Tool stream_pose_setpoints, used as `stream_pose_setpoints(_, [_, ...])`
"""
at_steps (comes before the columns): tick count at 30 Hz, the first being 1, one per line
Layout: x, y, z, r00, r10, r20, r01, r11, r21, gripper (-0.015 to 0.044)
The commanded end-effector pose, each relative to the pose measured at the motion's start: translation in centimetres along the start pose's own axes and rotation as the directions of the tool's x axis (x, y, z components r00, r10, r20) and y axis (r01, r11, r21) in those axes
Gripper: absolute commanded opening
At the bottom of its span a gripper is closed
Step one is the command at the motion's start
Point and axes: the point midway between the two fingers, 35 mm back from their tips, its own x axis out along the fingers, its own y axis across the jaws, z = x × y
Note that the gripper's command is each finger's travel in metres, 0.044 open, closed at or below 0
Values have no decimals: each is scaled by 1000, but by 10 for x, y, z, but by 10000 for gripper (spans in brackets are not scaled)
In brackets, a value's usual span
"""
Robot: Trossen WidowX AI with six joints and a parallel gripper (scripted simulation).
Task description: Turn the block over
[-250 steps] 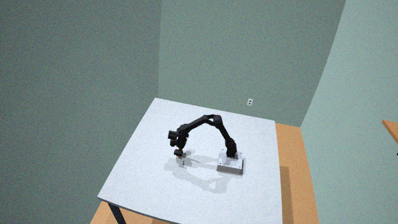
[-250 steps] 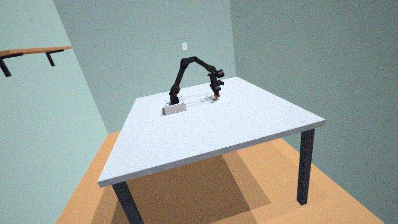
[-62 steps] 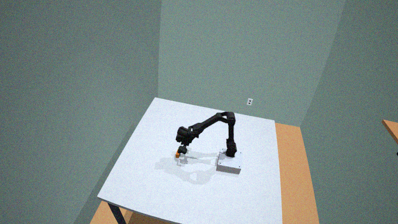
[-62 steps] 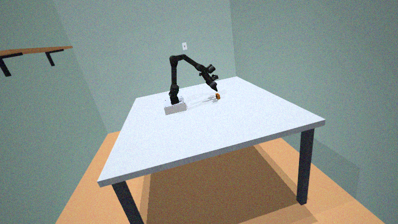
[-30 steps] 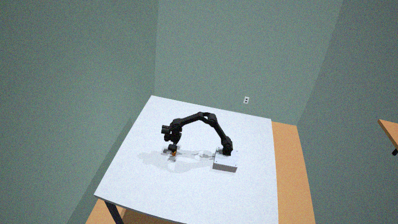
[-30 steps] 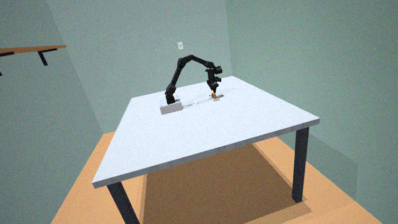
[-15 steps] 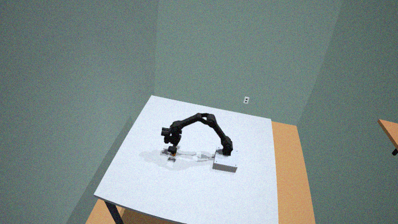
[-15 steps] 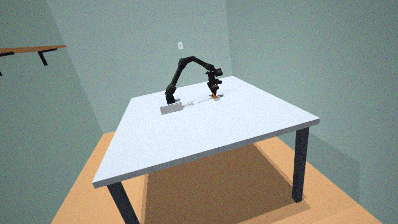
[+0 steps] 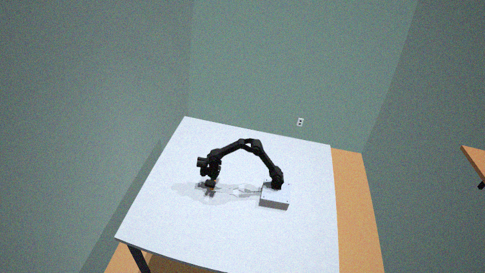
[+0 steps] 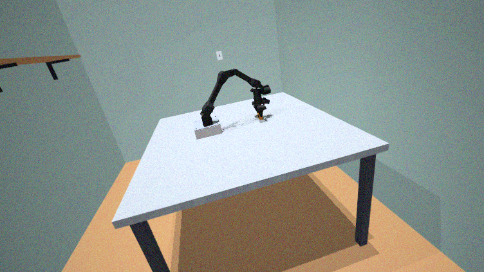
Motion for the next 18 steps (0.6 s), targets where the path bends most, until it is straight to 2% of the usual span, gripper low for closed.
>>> stream_pose_setpoints(1, [1,0,0,1000,1,0,-1,1000,-5,275])
stream_pose_setpoints(18, [1,0,0,1000,1,0,-1,1000,-5,162])
